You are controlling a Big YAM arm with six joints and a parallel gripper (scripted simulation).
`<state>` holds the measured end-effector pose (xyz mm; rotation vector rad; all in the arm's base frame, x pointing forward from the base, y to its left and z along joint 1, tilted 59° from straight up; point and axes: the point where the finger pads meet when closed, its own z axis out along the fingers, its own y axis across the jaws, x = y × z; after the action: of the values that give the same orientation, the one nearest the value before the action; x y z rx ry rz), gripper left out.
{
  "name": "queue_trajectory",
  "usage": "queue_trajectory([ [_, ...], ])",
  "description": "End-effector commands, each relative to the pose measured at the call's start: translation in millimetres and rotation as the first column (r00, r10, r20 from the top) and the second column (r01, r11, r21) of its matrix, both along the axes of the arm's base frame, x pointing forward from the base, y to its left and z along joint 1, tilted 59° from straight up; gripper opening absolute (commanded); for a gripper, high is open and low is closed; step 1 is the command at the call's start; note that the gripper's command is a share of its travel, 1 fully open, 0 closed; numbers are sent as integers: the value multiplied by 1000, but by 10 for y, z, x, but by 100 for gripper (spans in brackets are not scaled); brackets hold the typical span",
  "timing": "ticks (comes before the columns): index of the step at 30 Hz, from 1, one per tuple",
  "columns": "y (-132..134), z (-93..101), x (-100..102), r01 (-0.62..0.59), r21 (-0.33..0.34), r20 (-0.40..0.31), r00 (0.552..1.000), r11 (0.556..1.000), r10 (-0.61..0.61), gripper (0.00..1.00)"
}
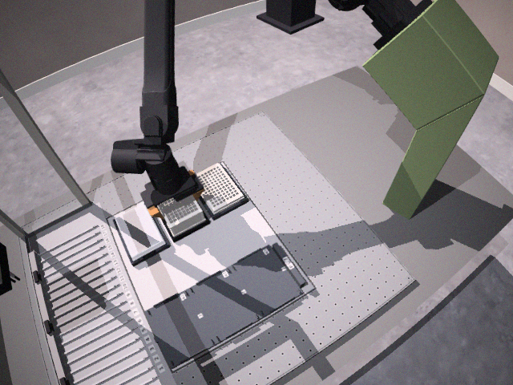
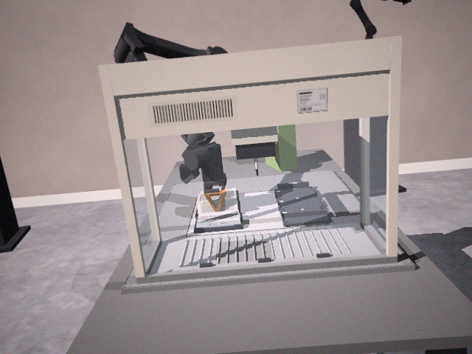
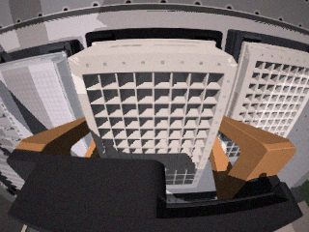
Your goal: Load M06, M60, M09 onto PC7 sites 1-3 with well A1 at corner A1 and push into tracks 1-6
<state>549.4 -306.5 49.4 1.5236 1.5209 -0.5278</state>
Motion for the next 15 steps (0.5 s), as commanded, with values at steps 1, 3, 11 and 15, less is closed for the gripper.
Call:
queue_trajectory([
  [1,32,75,32,-16,-9,2,1000,1000,16,0],
  [3,49,63,39,-12,-6,7,1000,1000,12,0],
  [11,49,63,39,-12,-6,7,1000,1000,12,0],
  [15,49,63,39,-12,-6,7,1000,1000,12,0],
])
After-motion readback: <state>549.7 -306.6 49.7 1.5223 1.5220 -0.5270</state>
